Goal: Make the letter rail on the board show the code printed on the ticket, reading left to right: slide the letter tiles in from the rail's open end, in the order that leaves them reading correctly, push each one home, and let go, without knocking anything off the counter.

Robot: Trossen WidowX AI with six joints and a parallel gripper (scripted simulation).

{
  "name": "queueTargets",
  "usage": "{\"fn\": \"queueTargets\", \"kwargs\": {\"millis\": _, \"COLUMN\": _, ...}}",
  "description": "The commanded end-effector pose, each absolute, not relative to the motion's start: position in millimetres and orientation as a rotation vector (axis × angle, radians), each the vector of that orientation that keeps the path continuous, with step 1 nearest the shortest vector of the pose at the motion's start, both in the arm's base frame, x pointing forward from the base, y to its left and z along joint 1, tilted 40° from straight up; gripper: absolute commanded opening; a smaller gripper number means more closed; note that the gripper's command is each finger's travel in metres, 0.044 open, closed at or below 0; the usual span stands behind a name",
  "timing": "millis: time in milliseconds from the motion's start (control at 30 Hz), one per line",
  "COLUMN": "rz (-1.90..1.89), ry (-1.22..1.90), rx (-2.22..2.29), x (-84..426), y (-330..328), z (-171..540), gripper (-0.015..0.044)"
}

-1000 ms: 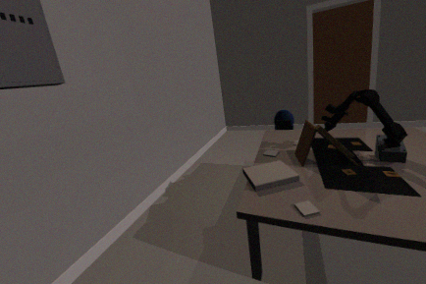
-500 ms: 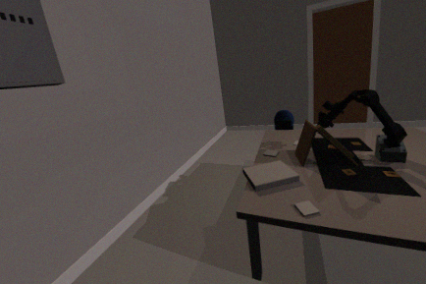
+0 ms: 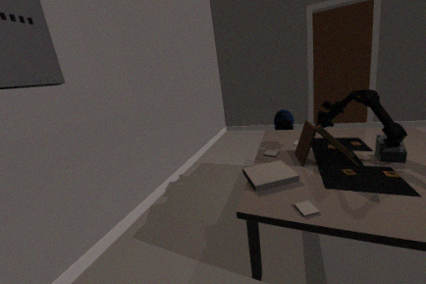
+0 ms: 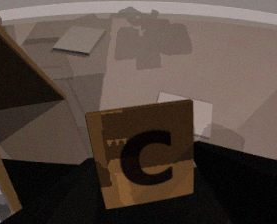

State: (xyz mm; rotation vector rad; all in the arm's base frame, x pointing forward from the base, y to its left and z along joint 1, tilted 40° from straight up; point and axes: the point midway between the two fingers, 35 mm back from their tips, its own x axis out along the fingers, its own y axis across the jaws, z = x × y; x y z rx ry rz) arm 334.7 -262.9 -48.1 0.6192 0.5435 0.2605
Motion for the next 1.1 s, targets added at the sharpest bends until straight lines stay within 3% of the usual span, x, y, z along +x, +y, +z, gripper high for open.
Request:
{"fn": "queueTargets", "kwargs": {"millis": 0, "rz": 0.265, "ry": 0.537, "rx": 0.612, "x": 335.5, "y": -263.3, "z": -46.3, "gripper": 0.0}}
{"fn": "queueTargets", "kwargs": {"millis": 1067, "rz": 0.265, "ry": 0.537, "rx": 0.613, "x": 334.4, "y": -253.8, "z": -38.4, "gripper": 0.0}}
